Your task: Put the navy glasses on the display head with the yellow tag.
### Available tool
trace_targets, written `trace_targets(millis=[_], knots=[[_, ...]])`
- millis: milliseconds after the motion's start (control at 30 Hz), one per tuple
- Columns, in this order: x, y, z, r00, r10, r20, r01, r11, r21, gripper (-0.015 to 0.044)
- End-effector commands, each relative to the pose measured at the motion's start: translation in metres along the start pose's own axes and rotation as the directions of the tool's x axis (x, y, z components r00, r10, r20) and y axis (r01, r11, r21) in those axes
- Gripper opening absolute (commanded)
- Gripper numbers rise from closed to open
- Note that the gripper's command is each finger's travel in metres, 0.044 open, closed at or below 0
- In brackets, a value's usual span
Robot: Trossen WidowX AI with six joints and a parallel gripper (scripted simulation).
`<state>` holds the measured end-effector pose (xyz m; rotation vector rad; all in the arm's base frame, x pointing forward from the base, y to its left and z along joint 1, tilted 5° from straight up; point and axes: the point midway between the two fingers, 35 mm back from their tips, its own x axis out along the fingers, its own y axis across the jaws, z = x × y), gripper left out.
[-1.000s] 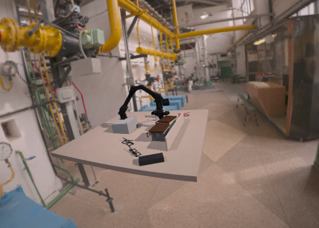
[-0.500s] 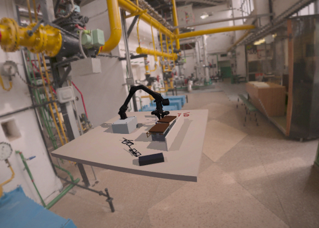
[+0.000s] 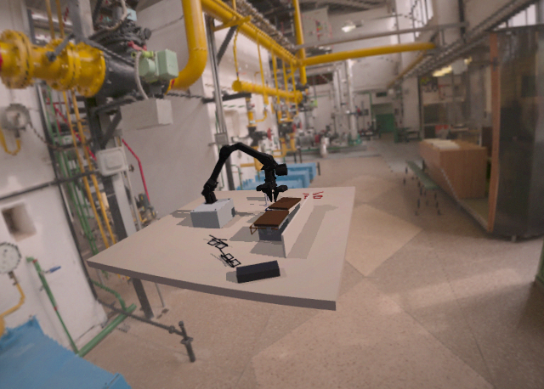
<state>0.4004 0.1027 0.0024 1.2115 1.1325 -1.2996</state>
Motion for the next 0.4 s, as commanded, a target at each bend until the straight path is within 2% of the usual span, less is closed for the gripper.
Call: trace_targets(millis=[0, 367], knots=[[-0.007, -0.017, -0.001, 1.0, 0.004, -0.006, -0.004, 1.0, -0.001, 0.0107], [-0.018, -0.051, -0.001, 1.0, 0.001, -0.007, -0.001, 1.0, -0.001, 0.0107]])
